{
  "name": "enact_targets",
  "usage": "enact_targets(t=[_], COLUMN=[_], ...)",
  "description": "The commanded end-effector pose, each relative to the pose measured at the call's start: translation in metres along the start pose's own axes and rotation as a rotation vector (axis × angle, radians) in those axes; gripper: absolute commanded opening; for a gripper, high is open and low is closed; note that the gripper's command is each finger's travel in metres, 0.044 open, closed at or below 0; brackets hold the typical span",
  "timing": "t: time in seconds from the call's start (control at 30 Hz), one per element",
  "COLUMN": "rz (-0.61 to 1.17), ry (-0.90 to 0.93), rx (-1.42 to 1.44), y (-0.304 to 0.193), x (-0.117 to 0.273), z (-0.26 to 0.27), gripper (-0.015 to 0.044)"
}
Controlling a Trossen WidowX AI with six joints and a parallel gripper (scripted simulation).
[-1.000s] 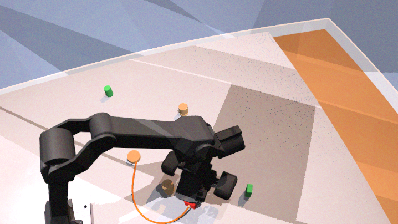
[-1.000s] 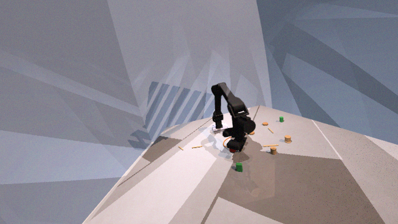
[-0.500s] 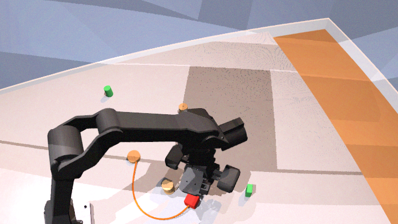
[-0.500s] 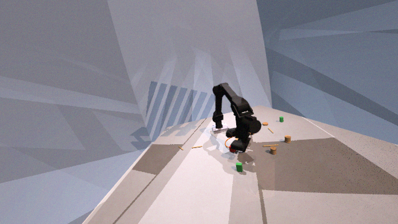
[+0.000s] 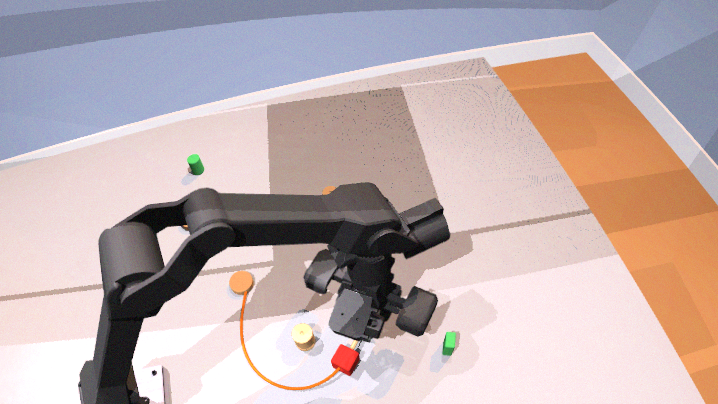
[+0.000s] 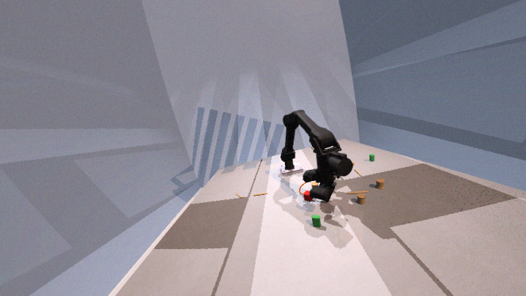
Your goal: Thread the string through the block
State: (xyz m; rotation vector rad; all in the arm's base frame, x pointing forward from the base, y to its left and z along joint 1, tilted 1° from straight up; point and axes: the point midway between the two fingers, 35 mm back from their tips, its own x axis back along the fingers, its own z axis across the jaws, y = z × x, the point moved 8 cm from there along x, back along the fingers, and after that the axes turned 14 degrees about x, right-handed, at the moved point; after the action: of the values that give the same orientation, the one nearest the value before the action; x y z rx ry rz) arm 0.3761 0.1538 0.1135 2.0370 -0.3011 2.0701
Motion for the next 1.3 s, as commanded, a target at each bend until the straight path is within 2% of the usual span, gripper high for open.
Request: enact_targets(t=[0.0,0.9,1.27], rz=[-0.007,-0.006,-0.003], ry=[-0.002,-0.002,-0.015], rx=[-0.016,-0.065,-0.058], y=[-0.007,-0.036,-0.049], x=[-0.002,0.003,-0.008], z=[0.000,0.013,0.018], gripper=[0.0000,0.0000,0.0000])
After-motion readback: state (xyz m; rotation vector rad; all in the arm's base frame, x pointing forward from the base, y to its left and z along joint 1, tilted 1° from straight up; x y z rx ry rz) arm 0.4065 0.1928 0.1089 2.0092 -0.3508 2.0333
